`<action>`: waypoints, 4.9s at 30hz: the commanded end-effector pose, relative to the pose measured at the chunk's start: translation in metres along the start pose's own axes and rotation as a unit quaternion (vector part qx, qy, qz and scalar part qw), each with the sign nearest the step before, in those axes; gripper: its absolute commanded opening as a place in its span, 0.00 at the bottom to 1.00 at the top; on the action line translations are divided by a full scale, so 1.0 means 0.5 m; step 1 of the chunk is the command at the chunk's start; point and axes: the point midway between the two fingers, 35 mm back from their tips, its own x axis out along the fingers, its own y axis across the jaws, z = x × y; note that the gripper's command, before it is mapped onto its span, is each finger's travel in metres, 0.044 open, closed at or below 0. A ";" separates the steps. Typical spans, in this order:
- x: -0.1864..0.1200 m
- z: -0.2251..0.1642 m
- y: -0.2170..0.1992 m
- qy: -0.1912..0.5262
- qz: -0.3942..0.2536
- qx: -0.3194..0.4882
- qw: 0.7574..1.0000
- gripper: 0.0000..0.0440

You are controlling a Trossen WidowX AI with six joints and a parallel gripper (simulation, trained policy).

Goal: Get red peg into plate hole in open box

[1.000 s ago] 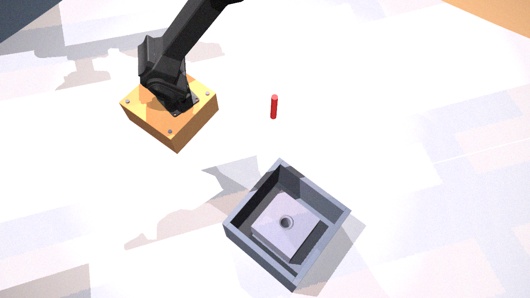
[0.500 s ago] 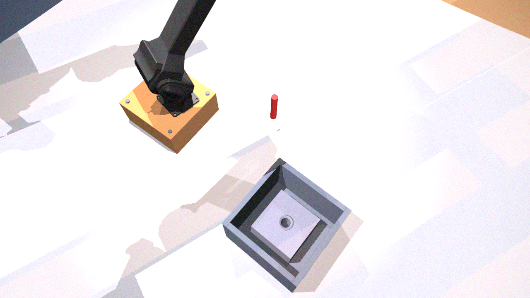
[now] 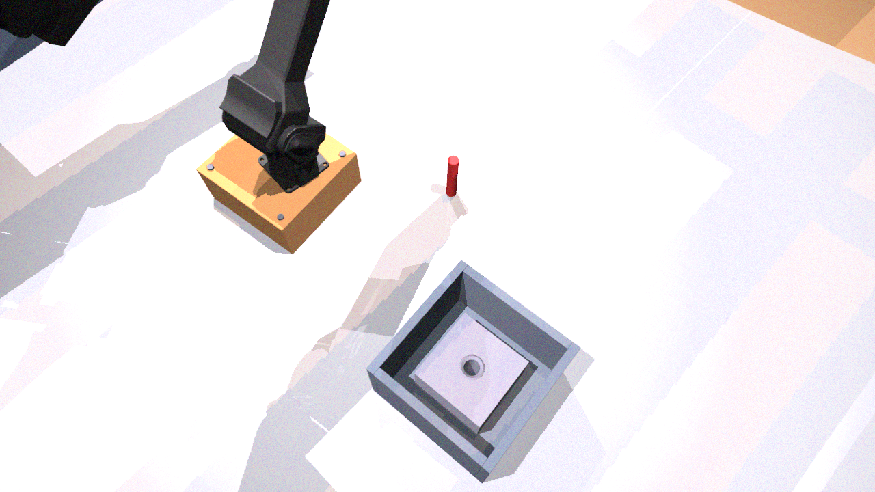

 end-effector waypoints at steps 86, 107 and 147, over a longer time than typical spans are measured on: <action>-0.533 0.330 -0.944 0.212 -0.680 -0.599 0.366 1.00; -0.573 0.385 -1.007 0.245 -0.702 -0.582 0.329 0.33; -0.375 0.138 -0.928 0.313 -0.583 -0.662 0.352 0.00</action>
